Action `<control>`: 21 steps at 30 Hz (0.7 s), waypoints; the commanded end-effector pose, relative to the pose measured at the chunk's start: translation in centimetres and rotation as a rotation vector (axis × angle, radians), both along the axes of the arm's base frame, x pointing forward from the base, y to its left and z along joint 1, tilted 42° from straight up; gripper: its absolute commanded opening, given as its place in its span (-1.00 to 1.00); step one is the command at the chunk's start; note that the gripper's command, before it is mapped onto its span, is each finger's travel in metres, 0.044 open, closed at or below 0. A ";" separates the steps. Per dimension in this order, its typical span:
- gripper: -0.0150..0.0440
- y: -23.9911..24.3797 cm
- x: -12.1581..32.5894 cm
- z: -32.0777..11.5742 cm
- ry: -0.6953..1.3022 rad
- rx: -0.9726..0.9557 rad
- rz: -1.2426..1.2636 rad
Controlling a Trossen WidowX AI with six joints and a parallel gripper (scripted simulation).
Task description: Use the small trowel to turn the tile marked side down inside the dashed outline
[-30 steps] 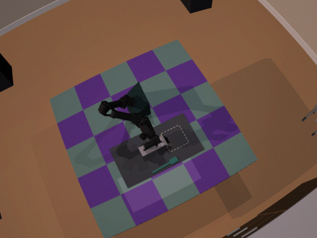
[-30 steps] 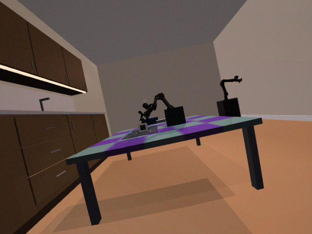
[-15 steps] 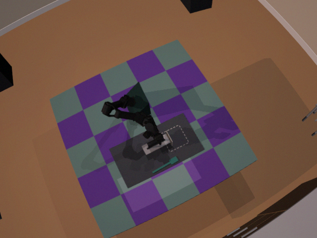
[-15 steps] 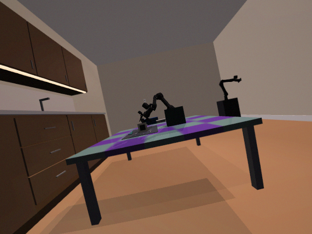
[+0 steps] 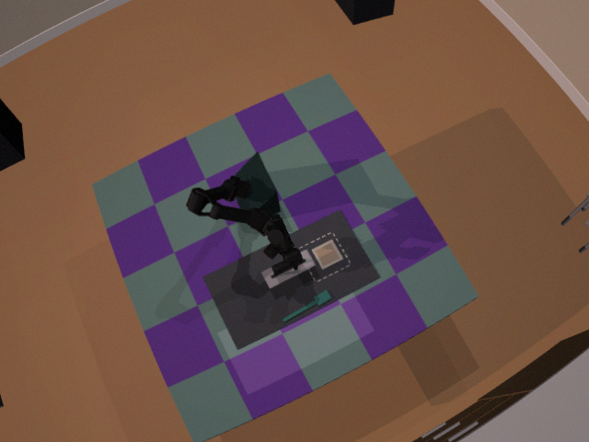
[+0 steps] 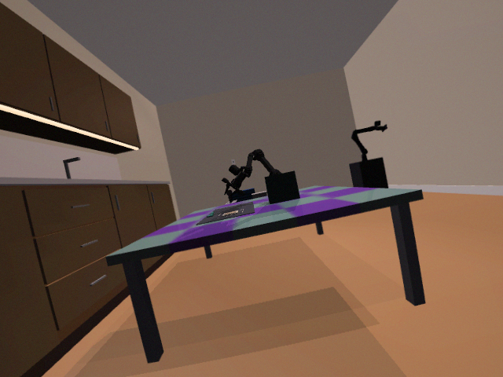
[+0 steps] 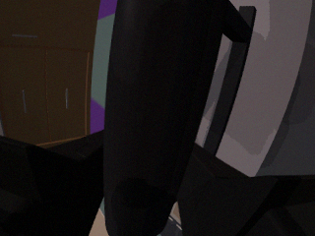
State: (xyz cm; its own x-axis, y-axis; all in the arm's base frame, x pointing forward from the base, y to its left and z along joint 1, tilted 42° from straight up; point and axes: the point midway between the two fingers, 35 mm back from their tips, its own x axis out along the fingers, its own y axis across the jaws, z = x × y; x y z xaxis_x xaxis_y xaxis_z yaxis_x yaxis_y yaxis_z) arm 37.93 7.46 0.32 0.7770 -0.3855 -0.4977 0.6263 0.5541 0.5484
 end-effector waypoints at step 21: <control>-0.49 -1.5 0.2 5.1 -0.013 0.004 0.013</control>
